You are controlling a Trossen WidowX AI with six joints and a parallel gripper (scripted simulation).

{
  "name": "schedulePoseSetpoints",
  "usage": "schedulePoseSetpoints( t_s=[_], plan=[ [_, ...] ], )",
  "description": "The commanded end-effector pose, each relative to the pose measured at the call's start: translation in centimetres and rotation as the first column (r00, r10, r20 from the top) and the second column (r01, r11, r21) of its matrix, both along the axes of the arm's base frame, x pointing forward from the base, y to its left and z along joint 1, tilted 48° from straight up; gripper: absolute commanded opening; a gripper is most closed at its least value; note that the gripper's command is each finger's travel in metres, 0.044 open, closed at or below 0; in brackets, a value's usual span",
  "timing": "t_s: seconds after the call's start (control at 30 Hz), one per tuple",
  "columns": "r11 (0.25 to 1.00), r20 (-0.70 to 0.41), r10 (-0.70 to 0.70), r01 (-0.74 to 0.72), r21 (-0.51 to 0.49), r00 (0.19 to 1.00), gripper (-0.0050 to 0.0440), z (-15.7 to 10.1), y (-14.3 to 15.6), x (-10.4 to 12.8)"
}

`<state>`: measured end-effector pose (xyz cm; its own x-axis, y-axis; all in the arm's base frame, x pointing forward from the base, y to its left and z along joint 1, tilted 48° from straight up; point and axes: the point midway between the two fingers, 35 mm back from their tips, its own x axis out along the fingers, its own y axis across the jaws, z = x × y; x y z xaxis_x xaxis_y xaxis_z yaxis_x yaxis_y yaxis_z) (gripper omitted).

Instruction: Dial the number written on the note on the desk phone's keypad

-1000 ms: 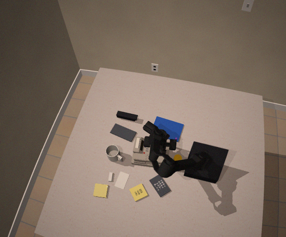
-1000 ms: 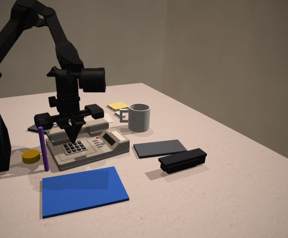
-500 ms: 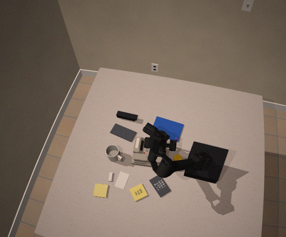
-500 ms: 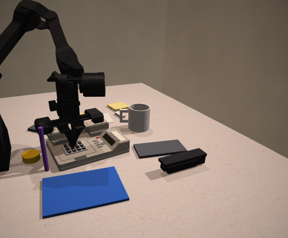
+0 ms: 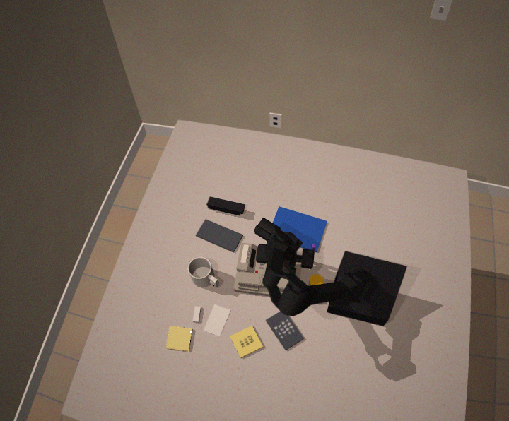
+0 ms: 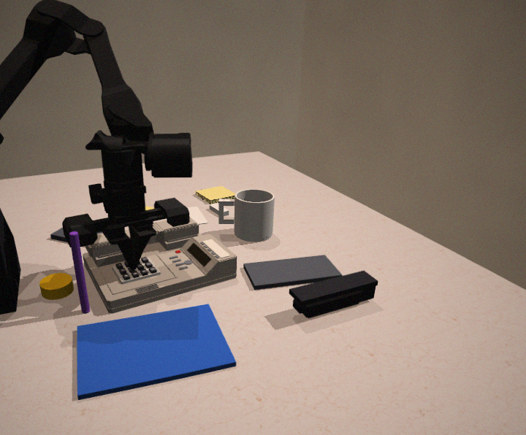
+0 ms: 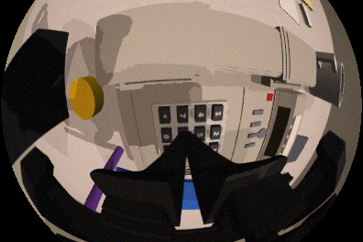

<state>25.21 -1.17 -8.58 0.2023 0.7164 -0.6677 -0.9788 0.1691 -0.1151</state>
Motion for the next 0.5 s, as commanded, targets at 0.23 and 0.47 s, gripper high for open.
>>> schedulePoseSetpoints(
  t_s=[0.23, 0.47],
  plan=[
    [1.000, -0.006, 0.001, -0.001, 0.005, 1.000, -0.0050, -0.14, 0.22, -0.10],
    [1.000, -0.006, 0.001, -0.001, 0.005, 1.000, -0.0050, -0.18, 0.27, -0.09]
  ],
)
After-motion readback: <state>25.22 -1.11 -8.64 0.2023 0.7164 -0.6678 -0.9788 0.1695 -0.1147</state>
